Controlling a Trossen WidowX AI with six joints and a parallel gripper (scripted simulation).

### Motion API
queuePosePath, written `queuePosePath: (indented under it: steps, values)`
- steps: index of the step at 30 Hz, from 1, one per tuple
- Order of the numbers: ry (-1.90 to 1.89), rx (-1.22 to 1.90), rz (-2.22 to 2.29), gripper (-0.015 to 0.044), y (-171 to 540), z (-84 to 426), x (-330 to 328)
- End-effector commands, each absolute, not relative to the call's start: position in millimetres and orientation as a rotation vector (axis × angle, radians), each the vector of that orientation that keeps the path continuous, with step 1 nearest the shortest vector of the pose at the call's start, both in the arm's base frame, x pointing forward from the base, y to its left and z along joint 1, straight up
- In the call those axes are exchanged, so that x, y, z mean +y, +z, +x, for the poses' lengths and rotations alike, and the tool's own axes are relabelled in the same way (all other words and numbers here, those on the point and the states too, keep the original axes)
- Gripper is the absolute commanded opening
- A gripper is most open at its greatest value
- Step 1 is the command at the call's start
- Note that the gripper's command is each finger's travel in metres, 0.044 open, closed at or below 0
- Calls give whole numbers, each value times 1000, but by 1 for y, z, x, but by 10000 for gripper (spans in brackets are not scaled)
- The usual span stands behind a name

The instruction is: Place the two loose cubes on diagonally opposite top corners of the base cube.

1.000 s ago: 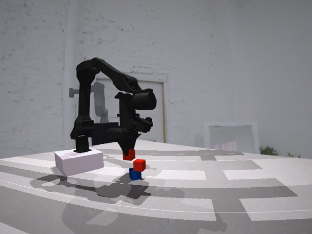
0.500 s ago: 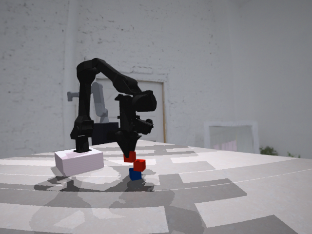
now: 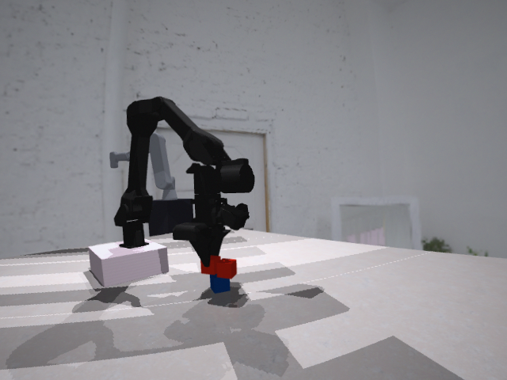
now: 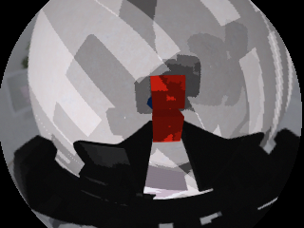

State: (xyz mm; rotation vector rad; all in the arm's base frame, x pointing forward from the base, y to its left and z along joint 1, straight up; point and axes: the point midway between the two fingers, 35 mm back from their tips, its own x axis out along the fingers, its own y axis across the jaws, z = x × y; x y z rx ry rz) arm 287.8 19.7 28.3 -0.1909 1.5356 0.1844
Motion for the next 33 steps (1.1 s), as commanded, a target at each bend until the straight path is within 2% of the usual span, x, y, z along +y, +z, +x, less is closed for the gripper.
queuePosePath:
  steps: [1,18,22,33]
  values:
    - [182,1536,-182,105,27,288,20]
    - [185,1536,-185,105,26,288,20]
    - [185,1536,-185,205,26,288,20]
    - [185,1537,-190,205,36,287,20]
